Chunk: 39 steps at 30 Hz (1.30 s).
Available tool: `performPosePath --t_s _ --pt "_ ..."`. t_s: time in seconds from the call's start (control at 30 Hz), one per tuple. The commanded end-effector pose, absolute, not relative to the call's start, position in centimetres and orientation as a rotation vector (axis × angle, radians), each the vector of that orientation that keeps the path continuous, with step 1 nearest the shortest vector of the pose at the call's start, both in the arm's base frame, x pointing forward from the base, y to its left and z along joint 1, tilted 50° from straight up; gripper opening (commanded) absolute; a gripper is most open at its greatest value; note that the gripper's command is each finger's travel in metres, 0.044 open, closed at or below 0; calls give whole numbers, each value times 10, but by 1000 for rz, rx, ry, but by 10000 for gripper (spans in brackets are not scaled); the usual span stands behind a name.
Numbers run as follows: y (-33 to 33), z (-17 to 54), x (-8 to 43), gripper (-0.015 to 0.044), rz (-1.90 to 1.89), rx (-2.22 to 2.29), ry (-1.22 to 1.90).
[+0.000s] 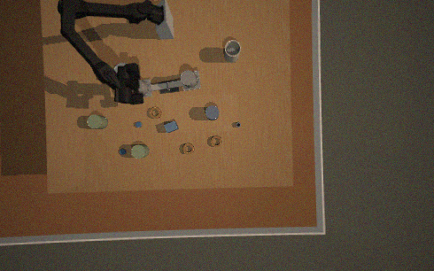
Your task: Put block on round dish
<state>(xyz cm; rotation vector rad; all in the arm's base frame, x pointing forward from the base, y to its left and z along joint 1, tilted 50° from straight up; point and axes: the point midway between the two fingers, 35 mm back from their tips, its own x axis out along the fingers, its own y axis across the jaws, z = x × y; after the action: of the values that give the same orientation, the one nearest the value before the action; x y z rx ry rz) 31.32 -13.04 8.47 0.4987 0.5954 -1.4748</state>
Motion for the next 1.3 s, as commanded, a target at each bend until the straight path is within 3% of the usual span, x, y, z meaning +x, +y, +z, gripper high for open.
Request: performPosePath --t_s 0.0,1.27 --pt "-124 89 317 0 -1466 508 593" --pt "-86 117 321 0 -1463 515 602"
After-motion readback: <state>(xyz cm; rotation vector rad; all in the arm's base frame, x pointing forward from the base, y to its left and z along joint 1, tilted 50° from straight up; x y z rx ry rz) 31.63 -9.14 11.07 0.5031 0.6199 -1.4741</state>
